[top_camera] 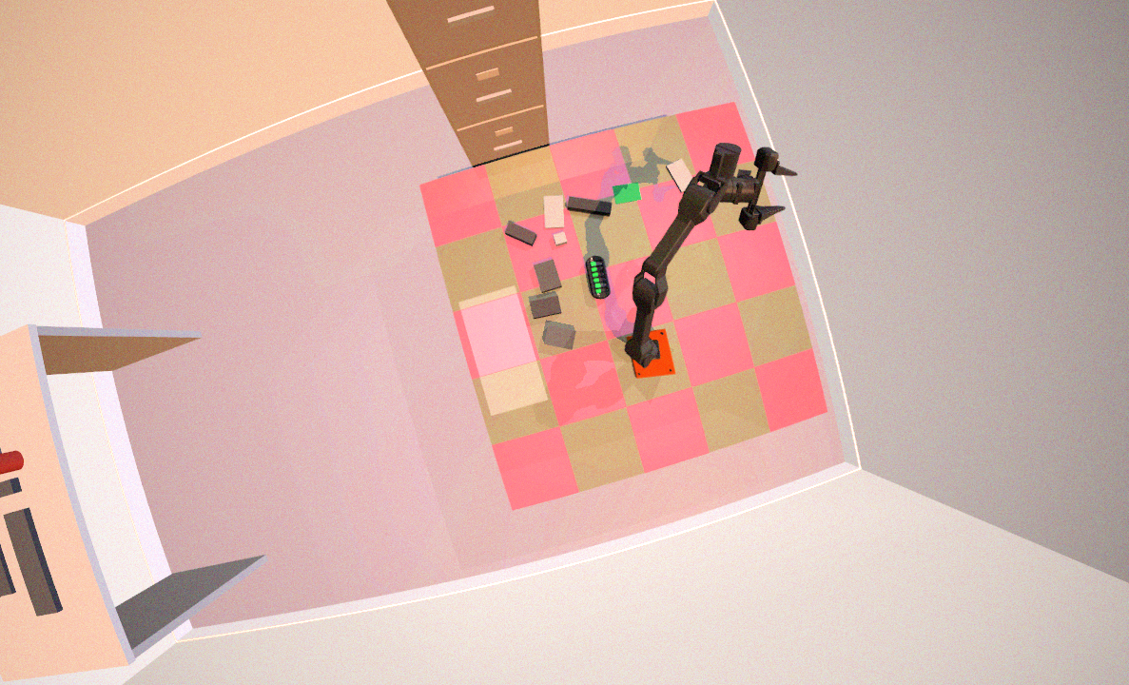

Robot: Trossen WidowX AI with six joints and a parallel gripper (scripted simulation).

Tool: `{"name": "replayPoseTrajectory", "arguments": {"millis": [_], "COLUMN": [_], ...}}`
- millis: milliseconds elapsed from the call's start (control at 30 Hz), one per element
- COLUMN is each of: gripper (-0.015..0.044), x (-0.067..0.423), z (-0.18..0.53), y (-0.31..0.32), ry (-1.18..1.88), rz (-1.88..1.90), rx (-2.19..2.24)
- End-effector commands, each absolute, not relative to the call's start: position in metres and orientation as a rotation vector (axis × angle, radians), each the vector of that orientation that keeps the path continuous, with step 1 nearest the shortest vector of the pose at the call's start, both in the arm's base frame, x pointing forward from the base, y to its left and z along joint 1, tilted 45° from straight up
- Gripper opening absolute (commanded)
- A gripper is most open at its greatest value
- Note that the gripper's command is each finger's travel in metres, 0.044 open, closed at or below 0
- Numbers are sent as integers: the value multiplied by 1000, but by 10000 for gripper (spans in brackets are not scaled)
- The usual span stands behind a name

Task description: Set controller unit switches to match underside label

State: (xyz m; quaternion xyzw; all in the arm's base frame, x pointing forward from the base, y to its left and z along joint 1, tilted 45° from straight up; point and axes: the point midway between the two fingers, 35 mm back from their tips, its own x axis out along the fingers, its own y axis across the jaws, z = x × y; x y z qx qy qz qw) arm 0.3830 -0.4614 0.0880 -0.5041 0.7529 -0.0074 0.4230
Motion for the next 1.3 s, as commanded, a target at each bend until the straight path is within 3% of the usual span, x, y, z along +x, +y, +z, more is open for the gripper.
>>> {"name": "replayPoseTrajectory", "arguments": {"millis": [0,133,467,867,1267], "gripper": [374,269,6,0,0], "x": [383,390,465,473,385], "z": [88,88,88,97,121], "y": [-461,-452,-303,-89,99], "ry": [1885,1852,1482,1289,1431], "rz": [-19,-20,42,240,421], "rx": [-1262,-1251,-990,-467,123]}}
